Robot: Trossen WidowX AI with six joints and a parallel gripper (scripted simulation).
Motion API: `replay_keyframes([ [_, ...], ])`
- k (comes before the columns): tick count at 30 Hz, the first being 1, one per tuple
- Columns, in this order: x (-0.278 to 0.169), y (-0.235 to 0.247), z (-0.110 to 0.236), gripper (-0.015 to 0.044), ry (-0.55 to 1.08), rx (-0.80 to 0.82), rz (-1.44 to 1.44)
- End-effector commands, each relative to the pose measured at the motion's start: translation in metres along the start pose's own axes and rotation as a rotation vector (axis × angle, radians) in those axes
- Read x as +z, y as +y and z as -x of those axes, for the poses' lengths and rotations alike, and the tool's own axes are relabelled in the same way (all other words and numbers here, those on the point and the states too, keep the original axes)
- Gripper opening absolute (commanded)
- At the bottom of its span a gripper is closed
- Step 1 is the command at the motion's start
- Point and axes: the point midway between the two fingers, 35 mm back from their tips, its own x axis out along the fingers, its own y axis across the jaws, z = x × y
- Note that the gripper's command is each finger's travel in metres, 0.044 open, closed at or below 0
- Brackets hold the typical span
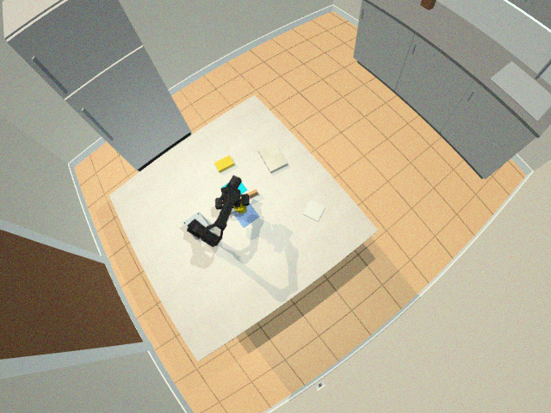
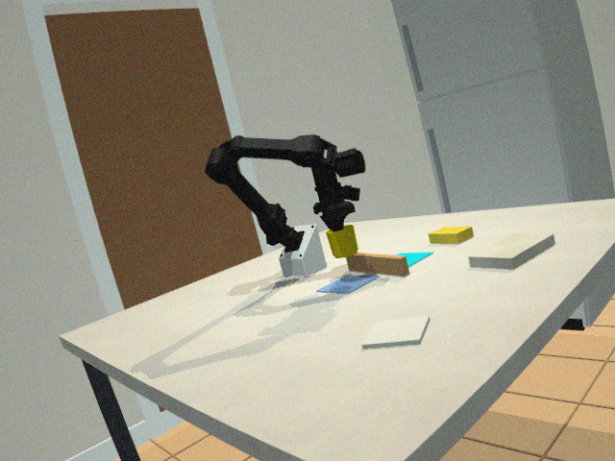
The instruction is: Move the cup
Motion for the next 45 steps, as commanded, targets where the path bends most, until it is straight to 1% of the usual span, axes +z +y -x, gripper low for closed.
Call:
replay_keyframes([
  [1,0.011,0.002,0.001,0.0,-0.008,-0.001,-0.008],
  [45,0.102,0.03,0.004,0.0,-0.013,0.0,-0.011],
])
